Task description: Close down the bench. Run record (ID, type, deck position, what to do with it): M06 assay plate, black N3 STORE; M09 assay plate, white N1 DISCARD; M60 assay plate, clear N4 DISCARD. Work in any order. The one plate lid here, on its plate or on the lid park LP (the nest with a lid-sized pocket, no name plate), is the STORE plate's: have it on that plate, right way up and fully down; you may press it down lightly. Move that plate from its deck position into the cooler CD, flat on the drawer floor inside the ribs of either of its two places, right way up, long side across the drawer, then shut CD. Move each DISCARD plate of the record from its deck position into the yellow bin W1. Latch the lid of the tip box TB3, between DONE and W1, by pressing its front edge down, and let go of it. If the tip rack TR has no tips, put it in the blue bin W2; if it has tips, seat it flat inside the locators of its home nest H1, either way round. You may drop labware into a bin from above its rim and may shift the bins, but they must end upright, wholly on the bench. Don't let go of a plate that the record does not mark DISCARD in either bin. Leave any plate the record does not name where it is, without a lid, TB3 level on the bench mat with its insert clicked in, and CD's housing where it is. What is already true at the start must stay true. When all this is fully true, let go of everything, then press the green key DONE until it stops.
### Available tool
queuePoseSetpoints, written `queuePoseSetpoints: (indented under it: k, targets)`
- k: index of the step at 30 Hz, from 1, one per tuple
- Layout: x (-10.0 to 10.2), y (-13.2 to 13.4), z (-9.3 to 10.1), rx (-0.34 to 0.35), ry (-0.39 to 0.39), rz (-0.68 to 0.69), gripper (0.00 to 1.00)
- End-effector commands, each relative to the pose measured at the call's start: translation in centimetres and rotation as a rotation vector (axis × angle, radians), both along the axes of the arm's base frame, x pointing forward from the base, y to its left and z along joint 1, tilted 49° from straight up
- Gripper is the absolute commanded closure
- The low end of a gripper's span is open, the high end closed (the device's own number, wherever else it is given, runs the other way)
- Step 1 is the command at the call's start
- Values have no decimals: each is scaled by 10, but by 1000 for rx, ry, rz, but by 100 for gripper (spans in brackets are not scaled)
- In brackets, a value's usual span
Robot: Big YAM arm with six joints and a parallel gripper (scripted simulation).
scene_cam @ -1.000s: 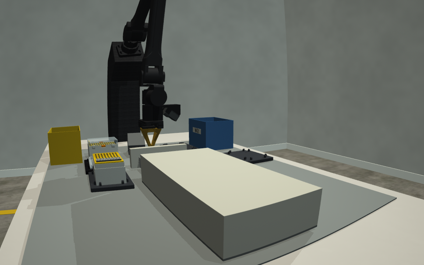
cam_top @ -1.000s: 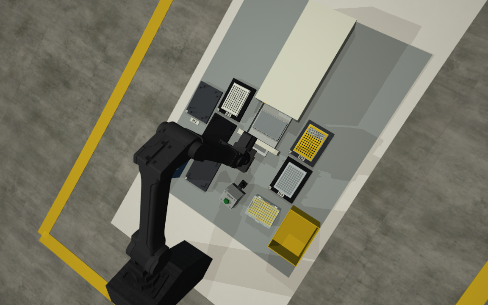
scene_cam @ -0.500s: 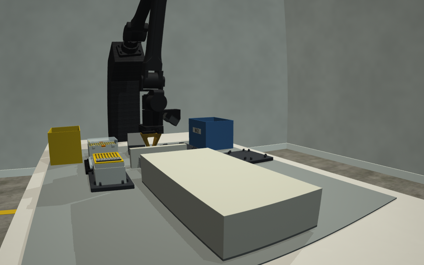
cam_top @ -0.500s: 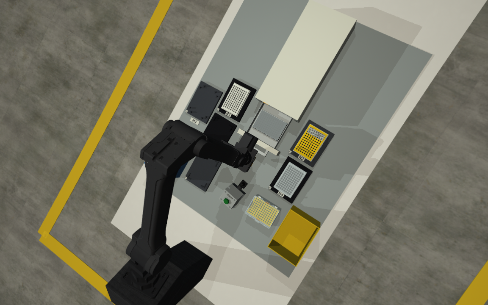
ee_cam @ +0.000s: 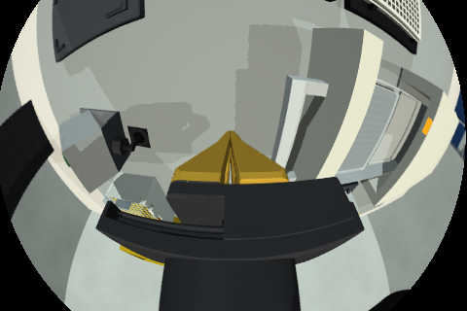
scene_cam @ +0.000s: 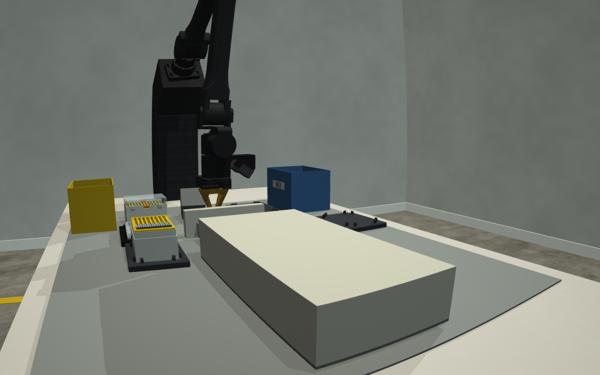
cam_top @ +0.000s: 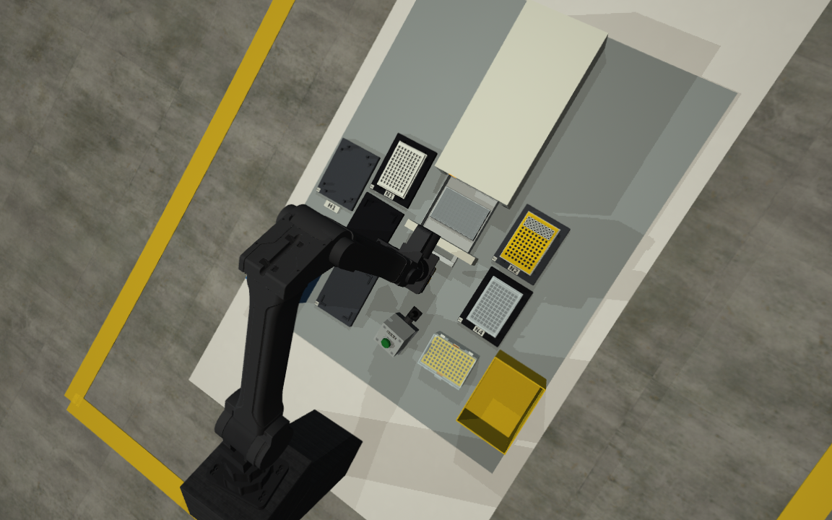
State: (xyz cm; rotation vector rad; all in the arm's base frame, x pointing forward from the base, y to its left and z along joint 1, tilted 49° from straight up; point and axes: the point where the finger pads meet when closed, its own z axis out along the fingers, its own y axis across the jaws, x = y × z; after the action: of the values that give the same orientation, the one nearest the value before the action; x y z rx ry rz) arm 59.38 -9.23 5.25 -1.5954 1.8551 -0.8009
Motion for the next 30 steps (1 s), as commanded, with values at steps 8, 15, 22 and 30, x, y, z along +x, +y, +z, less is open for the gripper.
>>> queuePoseSetpoints:
  k: [8, 15, 22, 30]
  targets:
    - [2, 1, 6, 0, -14, 0, 100]
    - [2, 1, 6, 0, -14, 0, 100]
    - [2, 1, 6, 0, -14, 0, 100]
    - [5, 5, 3, 9, 1, 0, 100]
